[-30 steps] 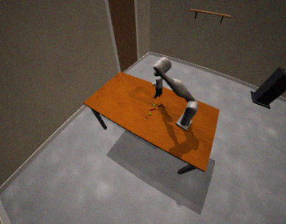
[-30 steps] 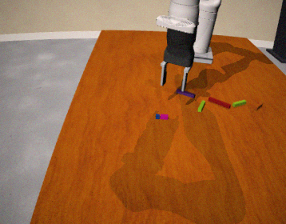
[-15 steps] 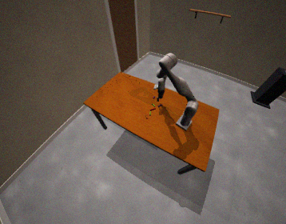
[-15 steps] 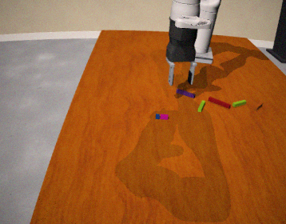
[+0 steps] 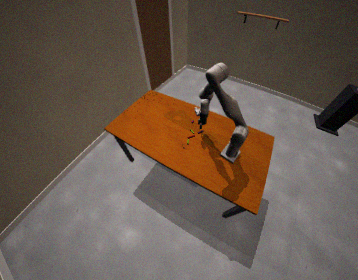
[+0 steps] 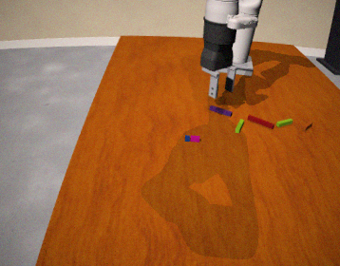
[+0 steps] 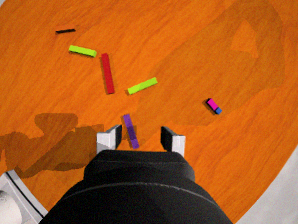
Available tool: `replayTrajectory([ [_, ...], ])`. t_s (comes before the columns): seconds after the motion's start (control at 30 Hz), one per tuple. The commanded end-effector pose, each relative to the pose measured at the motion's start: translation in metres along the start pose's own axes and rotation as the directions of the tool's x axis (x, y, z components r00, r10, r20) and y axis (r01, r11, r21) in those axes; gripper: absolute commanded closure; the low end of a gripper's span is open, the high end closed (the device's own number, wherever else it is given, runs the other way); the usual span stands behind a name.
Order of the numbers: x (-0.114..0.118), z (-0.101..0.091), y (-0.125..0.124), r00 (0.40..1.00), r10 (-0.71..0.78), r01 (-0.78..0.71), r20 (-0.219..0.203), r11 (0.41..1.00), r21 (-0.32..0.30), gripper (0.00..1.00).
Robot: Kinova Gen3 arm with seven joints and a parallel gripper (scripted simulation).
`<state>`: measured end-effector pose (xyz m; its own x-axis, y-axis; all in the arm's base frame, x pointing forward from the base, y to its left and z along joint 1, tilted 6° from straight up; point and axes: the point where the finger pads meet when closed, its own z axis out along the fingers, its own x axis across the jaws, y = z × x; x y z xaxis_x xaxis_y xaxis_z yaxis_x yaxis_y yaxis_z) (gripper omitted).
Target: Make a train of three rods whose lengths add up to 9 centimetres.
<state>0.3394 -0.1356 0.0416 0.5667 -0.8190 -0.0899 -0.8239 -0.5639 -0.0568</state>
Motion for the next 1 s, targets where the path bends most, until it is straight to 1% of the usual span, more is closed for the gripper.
replayTrajectory([
  [0.0, -0.002, -0.004, 0.003, 0.999, -0.045, 0.045, -0.007, 0.999, 0.015, 0.0],
  [0.2, -0.01, -0.005, 0.005, 0.984, -0.178, 0.178, -0.017, 0.984, 0.02, 0.0],
  [0.27, -0.01, -0.005, 0.005, 0.984, -0.178, 0.178, -0.017, 0.984, 0.02, 0.0],
  [0.47, -0.015, -0.005, 0.007, 0.966, -0.258, 0.258, -0.024, 0.966, 0.022, 0.0],
  [0.67, -0.017, -0.005, 0.007, 0.956, -0.293, 0.294, -0.028, 0.956, 0.022, 0.0],
  [0.97, -0.018, -0.006, 0.008, 0.953, -0.301, 0.301, -0.029, 0.953, 0.022, 0.0],
])
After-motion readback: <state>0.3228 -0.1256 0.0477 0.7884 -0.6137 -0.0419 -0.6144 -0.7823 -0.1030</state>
